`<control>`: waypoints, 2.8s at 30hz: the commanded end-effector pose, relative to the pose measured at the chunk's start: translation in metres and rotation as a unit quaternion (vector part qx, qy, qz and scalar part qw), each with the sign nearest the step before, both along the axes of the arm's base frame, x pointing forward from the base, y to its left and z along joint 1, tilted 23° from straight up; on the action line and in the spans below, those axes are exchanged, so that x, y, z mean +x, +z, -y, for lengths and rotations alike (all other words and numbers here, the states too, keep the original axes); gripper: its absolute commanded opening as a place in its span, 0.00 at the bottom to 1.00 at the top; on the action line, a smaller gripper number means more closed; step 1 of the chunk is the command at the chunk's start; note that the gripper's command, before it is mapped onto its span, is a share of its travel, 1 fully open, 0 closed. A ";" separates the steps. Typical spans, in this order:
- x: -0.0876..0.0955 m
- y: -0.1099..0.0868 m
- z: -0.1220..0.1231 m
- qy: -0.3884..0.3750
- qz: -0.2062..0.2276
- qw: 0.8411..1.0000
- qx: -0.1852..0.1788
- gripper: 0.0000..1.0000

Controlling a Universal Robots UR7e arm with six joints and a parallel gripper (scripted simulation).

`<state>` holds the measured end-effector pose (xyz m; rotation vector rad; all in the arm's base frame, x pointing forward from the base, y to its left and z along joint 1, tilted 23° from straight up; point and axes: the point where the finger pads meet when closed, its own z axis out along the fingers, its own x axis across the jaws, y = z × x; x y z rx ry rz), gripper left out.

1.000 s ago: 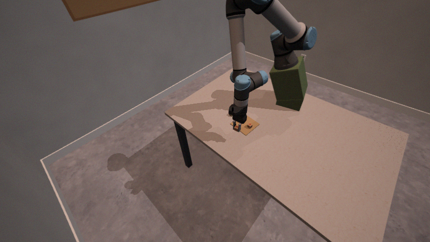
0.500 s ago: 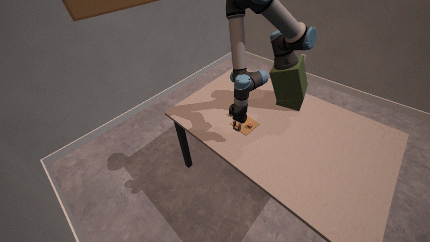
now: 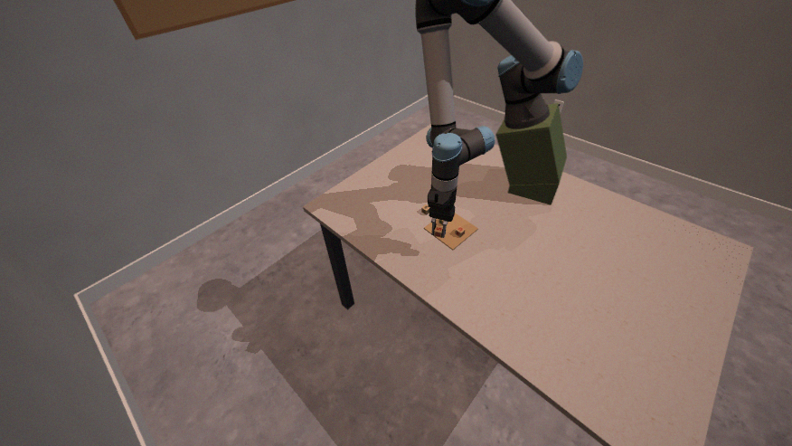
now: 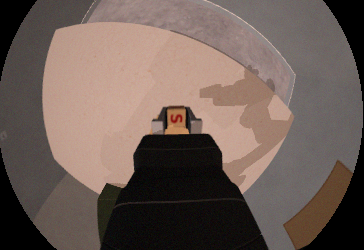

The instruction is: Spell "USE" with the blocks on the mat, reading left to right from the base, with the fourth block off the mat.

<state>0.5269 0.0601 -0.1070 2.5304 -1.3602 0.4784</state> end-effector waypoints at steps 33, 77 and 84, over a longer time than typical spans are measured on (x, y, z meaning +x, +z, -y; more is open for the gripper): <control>-0.083 0.002 0.038 0.378 -0.143 0.912 -0.072 0.49; -0.113 0.004 0.052 0.492 -0.186 0.845 -0.095 0.49; -0.111 -0.008 0.056 0.492 -0.186 0.845 -0.095 0.49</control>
